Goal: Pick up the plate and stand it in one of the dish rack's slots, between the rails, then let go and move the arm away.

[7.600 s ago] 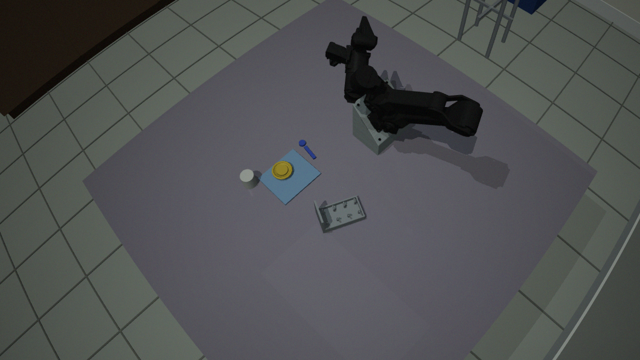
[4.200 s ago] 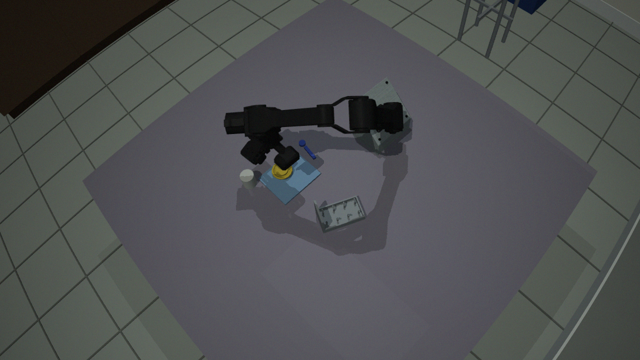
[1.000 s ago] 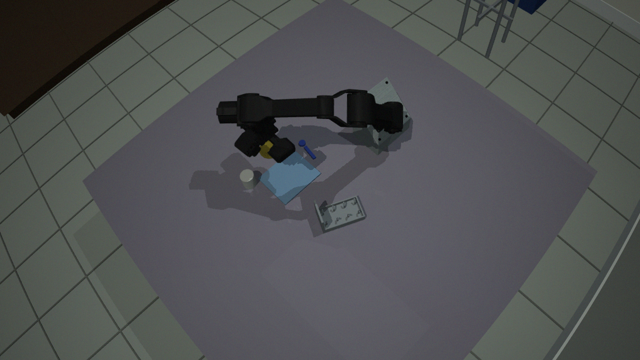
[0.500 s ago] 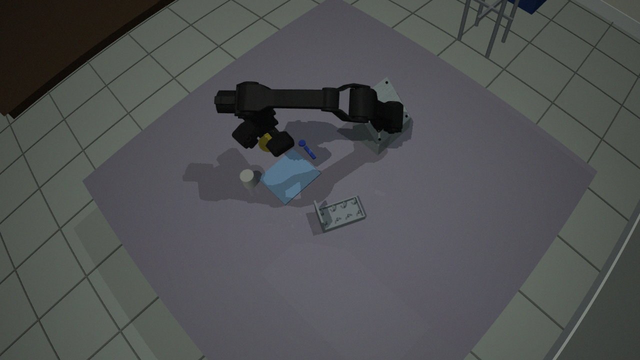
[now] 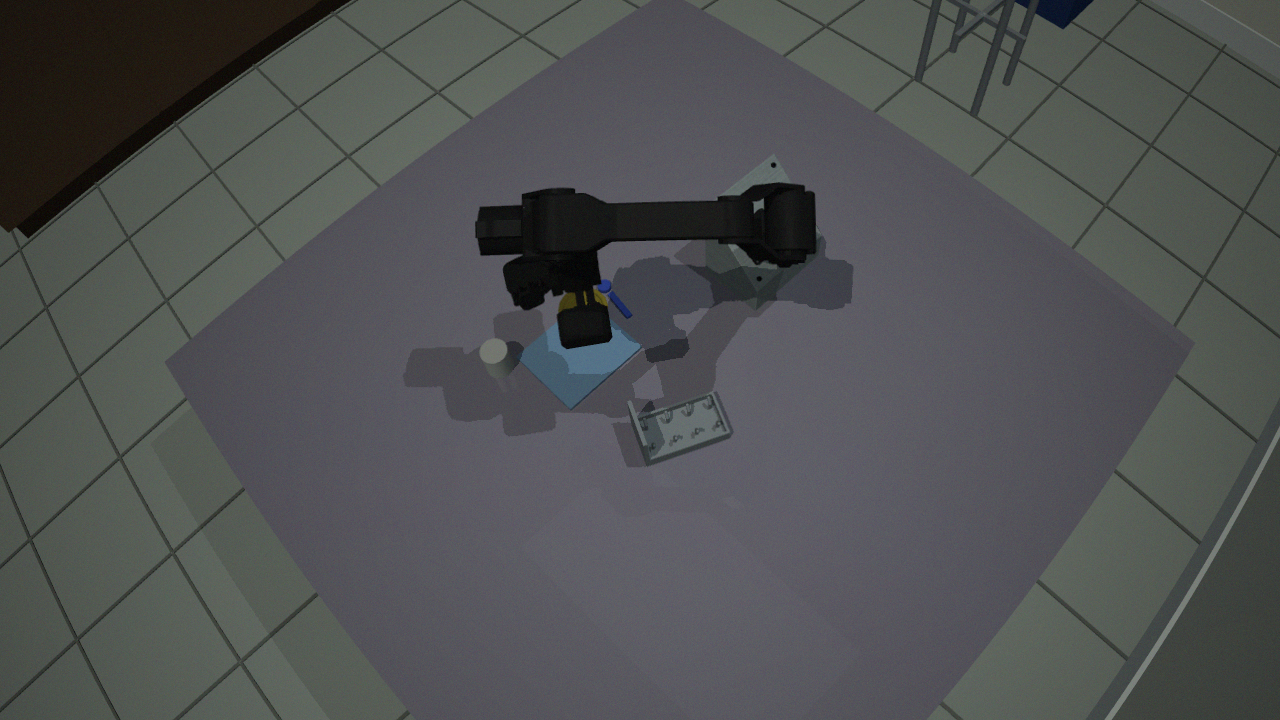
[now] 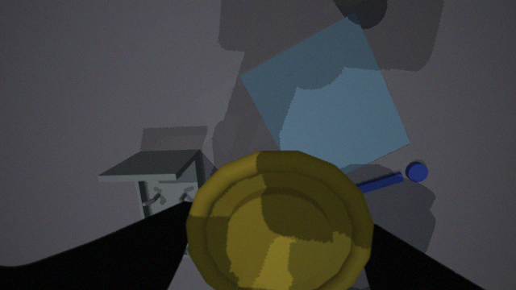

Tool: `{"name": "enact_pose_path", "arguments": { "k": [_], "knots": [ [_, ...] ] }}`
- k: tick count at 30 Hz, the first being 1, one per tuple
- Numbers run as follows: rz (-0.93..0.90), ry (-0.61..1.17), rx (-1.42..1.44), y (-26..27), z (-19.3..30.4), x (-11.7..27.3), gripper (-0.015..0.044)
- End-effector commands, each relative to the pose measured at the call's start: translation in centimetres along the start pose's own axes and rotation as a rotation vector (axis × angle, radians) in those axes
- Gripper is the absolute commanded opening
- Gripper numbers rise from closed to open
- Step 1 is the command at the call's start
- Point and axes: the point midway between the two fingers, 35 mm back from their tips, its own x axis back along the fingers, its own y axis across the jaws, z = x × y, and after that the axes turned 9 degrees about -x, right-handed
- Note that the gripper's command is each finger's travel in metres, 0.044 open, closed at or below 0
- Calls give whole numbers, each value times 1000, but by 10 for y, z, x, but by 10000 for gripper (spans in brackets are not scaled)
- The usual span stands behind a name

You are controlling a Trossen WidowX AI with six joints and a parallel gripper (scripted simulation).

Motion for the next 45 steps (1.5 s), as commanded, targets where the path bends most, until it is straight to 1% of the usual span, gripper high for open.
{"name": "enact_pose_path", "arguments": {
  "k": [1, 19, 39, 45],
  "knots": [
    [-5, -3, -122, 12, 20, 2, 0],
    [-25, -6, -693, 46, 107, 1, 0],
    [-39, 26, -1371, 52, 200, -15, 0],
    [-39, 29, -1420, 51, 206, -17, 0]
  ]
}}
